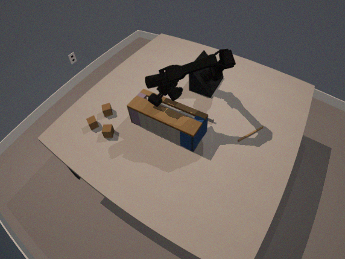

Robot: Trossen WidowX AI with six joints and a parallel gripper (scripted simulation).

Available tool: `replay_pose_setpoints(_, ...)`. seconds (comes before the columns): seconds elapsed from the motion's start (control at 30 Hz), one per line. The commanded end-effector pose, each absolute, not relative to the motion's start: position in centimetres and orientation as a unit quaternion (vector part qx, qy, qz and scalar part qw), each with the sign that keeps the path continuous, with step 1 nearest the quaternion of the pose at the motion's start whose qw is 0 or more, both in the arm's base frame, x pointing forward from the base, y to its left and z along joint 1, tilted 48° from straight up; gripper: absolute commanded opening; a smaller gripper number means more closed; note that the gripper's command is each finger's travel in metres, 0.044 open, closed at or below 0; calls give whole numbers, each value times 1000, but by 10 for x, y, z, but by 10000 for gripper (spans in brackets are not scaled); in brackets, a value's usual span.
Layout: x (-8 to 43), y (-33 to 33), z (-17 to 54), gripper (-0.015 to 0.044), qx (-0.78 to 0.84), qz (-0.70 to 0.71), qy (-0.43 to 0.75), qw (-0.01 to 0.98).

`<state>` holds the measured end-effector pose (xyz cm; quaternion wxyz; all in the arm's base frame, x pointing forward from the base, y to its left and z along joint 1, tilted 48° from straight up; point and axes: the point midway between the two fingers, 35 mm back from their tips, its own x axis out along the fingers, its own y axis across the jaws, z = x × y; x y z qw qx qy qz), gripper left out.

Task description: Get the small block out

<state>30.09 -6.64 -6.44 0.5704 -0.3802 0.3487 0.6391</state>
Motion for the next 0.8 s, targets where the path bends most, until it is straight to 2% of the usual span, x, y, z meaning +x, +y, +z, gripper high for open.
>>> replay_pose_setpoints(0.0,302,-74,-72,400,-383,639,349,569)
replay_pose_setpoints(0.5,303,-93,-92,400,-383,638,350,569)
replay_pose_setpoints(0.77,306,-109,-77,400,-382,638,350,569)
